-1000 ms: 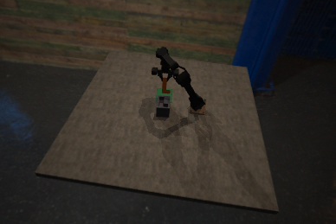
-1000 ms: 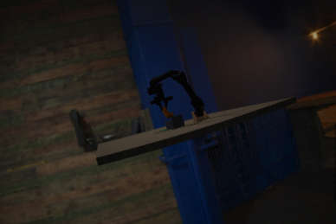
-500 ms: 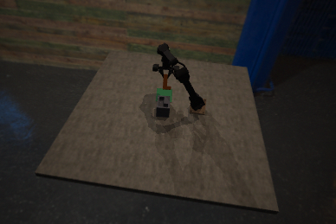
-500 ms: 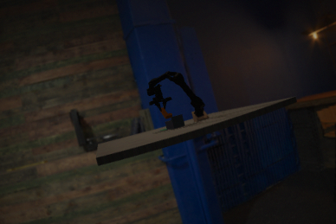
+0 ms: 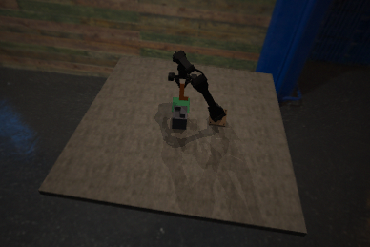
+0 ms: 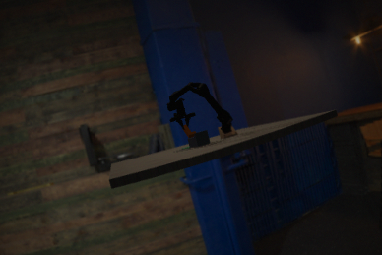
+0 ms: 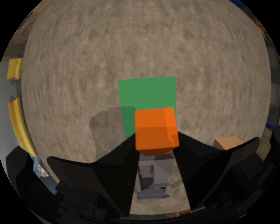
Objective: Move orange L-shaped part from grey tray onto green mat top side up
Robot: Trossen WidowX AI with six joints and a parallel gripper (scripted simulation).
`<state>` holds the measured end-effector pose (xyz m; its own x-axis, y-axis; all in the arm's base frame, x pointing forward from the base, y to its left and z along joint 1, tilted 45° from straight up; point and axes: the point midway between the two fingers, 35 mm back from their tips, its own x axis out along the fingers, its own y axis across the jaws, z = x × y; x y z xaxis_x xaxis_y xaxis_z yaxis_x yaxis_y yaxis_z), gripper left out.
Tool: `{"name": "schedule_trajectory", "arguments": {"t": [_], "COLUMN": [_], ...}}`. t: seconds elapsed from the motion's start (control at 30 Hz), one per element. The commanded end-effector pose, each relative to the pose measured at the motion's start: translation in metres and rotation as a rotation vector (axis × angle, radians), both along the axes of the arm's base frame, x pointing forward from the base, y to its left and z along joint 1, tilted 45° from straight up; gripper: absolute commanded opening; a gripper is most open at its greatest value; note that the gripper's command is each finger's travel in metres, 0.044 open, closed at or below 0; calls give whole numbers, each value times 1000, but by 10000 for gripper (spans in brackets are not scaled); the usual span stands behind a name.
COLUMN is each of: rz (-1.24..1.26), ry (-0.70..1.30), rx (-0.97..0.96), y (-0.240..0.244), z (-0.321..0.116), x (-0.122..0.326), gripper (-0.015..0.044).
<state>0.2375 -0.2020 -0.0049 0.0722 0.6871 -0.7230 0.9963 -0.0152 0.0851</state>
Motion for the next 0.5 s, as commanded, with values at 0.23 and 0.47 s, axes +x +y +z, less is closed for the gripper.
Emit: {"name": "schedule_trajectory", "arguments": {"t": [0.23,0.47], "rz": [-6,-6], "ry": [1,1], "rx": [4,4], "y": [13,20], "z": [-12,-20], "x": [1,2], "gripper": [0,0]}}
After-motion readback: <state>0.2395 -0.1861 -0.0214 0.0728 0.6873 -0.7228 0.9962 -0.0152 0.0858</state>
